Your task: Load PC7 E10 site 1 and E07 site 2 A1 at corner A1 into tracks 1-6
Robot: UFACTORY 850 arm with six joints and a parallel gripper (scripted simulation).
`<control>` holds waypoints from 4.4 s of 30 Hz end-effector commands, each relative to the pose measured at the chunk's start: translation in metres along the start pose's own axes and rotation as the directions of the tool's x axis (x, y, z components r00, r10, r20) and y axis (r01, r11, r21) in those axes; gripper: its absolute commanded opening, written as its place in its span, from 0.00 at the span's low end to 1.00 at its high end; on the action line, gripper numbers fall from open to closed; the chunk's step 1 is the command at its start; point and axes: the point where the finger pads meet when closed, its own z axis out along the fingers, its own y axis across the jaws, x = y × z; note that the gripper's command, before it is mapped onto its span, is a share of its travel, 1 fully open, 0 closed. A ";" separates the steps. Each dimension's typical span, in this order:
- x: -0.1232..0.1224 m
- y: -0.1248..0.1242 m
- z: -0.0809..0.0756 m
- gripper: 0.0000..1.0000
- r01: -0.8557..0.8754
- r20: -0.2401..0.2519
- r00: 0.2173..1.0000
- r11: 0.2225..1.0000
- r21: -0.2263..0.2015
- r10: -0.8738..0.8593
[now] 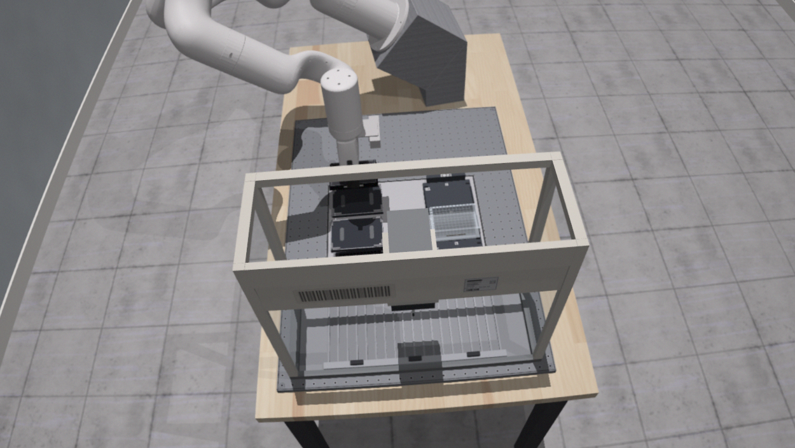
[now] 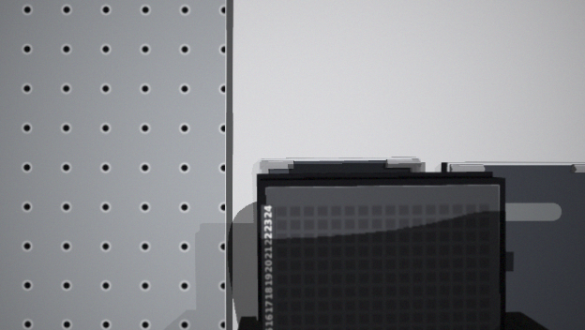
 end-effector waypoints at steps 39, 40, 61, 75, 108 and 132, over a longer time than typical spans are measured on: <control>0.115 0.008 -0.013 0.00 0.005 0.000 1.000 1.000 -0.001 -0.005; 0.120 0.008 -0.013 0.00 0.005 0.000 1.000 1.000 -0.001 -0.005; 0.205 0.014 -0.012 0.00 0.005 0.000 1.000 1.000 -0.001 -0.005; 0.255 0.017 -0.012 0.00 0.005 0.000 1.000 1.000 -0.001 -0.005; 0.255 0.017 0.010 0.00 0.005 0.000 1.000 1.000 -0.001 -0.005; 0.255 0.017 0.043 0.00 0.005 0.000 1.000 1.000 -0.001 -0.005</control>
